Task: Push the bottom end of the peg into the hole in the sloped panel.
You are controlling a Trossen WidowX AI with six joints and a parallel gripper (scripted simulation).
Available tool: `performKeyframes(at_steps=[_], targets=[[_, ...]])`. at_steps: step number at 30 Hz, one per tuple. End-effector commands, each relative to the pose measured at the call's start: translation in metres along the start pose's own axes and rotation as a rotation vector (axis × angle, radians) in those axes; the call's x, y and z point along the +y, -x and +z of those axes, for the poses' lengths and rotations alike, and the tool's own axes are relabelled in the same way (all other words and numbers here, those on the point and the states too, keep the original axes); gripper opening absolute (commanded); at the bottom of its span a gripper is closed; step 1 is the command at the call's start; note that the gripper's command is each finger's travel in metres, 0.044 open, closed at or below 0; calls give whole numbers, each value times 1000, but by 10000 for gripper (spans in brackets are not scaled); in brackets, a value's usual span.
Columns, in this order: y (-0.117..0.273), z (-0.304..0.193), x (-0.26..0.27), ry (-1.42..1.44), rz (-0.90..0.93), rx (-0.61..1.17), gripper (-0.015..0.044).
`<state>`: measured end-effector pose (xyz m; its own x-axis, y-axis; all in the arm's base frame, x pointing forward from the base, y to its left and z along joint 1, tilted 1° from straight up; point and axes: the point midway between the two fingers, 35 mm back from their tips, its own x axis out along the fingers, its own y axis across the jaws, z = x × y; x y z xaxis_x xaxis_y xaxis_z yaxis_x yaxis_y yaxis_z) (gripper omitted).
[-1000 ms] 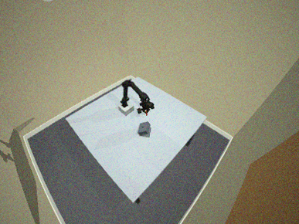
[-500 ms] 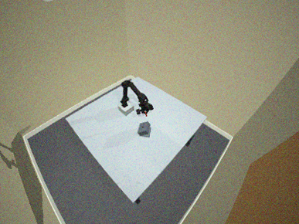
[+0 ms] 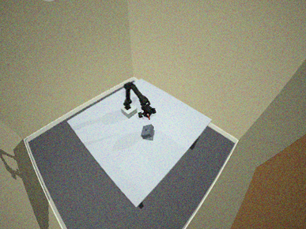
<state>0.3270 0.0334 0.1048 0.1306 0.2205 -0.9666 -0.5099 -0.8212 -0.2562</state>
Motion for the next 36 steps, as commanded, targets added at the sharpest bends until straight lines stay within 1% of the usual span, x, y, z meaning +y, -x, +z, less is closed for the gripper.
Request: performKeyframes(at_steps=[1, 36], targets=[[3, -4, 2, -9, -20, 4, 0], [23, -34, 32, -126, -125, 42, 0]])
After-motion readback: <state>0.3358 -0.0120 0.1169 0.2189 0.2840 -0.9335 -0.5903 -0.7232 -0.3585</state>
